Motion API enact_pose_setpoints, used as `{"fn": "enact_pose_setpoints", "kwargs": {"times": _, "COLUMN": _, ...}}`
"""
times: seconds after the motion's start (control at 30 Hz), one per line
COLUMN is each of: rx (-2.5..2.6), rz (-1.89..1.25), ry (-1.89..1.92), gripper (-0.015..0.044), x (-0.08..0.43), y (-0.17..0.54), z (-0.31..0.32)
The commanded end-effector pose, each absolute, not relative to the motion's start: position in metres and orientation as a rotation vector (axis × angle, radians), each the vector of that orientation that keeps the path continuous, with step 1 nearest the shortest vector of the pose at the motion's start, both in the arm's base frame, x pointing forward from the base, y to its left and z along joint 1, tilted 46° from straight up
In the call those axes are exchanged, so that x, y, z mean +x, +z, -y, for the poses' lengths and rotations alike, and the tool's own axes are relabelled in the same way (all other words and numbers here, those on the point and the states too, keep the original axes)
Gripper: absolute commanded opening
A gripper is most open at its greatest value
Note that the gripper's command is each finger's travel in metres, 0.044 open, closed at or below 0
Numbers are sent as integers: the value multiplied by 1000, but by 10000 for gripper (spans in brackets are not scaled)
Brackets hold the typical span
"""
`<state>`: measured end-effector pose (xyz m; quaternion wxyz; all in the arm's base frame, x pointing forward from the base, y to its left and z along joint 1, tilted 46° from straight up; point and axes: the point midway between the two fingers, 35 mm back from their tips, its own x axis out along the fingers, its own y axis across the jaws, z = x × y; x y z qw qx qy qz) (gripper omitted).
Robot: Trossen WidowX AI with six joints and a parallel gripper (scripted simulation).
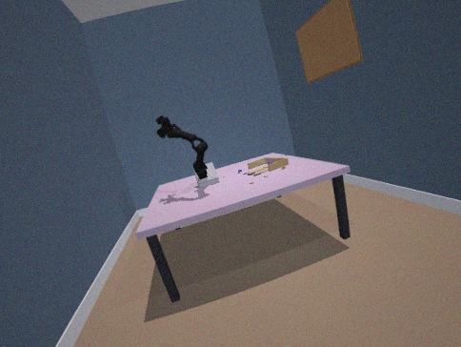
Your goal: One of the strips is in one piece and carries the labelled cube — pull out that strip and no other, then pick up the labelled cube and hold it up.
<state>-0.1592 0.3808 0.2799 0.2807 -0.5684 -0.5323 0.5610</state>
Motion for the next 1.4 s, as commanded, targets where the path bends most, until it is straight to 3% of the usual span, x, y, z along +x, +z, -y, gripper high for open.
{"fn": "enact_pose_setpoints", "kwargs": {"times": 0.0, "rx": -1566, "rz": 1154, "ry": 1451, "gripper": 400, "x": -105, "y": 260, "z": -397}}
{"fn": "enact_pose_setpoints", "kwargs": {"times": 0.37, "rx": -1504, "rz": 367, "ry": 1086, "gripper": 400, "x": 80, "y": 207, "z": -385}}
{"fn": "enact_pose_setpoints", "kwargs": {"times": 0.77, "rx": -1189, "rz": -243, "ry": 464, "gripper": 400, "x": 246, "y": 158, "z": -267}}
{"fn": "enact_pose_setpoints", "kwargs": {"times": 1.0, "rx": -945, "rz": -459, "ry": 31, "gripper": 400, "x": 299, "y": 134, "z": -160}}
{"fn": "enact_pose_setpoints", "kwargs": {"times": 1.2, "rx": -739, "rz": -556, "ry": -346, "gripper": 400, "x": 311, "y": 117, "z": -66}}
{"fn": "enact_pose_setpoints", "kwargs": {"times": 1.37, "rx": -717, "rz": -562, "ry": -388, "gripper": 400, "x": 311, "y": 115, "z": -56}}
